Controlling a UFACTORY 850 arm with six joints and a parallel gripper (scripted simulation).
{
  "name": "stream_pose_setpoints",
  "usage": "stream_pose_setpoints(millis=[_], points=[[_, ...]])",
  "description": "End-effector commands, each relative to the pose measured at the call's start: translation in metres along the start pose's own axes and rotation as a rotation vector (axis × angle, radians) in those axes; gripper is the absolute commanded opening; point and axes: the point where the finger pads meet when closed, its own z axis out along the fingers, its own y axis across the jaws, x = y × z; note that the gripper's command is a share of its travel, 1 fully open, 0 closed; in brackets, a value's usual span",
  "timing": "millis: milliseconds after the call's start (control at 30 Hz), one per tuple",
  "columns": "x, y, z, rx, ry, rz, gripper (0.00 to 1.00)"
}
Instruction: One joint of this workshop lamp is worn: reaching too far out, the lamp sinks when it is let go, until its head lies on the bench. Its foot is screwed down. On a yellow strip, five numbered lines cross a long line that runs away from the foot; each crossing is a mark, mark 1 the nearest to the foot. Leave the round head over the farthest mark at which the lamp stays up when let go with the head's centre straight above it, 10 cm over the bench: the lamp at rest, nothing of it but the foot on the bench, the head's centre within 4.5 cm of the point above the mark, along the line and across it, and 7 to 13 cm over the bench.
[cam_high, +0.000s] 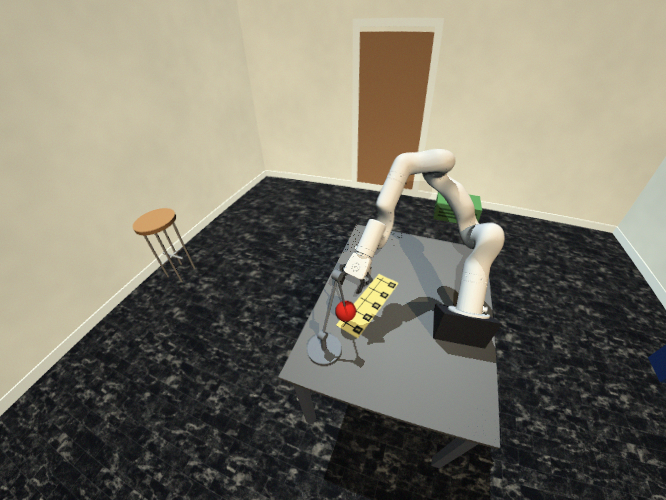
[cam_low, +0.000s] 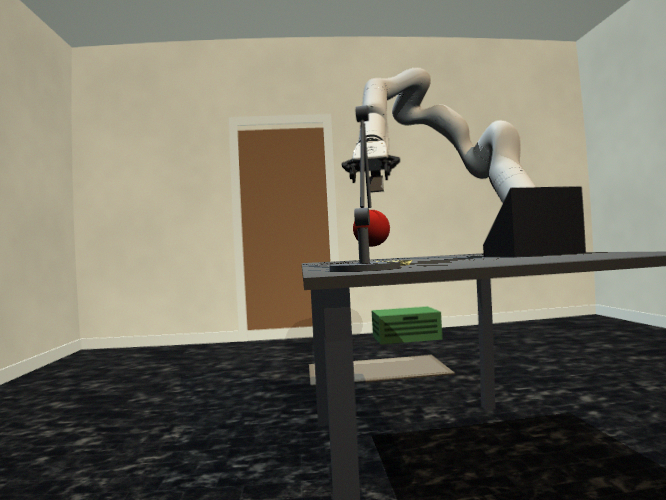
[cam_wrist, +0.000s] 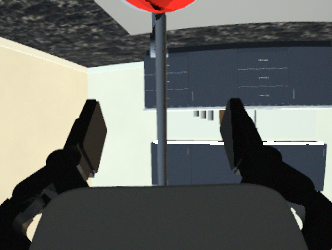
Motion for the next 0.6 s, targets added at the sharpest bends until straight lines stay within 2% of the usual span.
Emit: stream_pose_setpoints(millis=[0,567], points=[[-0.001,-0.001,0.010,0.004,-0.015,0.000,1.00],[-0.002,-0.001,0.044,0.004,0.002,0.001,1.00]])
